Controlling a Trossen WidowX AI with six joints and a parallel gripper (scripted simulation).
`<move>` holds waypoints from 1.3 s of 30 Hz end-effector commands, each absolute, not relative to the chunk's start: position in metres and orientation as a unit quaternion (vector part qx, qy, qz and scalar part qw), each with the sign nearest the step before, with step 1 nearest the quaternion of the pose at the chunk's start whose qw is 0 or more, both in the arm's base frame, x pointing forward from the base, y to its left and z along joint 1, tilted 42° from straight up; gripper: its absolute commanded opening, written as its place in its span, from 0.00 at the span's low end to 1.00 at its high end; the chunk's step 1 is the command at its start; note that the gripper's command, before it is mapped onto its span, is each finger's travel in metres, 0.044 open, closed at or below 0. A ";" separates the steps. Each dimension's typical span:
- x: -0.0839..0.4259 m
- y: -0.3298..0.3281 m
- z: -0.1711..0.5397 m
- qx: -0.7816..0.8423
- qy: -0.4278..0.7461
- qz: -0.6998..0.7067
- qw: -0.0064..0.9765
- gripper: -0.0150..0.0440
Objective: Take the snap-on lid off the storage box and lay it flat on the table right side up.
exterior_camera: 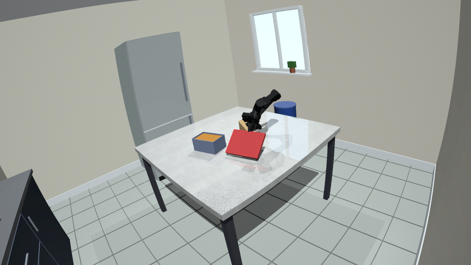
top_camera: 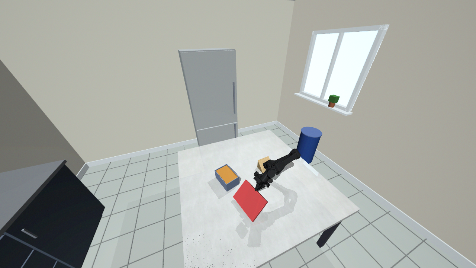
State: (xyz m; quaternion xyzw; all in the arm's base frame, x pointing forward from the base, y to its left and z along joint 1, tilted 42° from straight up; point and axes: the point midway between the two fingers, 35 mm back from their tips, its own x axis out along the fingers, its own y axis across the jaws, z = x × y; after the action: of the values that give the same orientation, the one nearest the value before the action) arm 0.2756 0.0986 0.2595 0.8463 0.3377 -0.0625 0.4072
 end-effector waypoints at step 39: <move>0.278 0.120 0.236 0.849 0.331 -0.061 0.406 0.25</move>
State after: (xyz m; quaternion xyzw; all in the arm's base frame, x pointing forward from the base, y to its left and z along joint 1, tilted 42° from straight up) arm 0.2789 0.1157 0.2428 0.8510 0.3254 -0.0580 0.4082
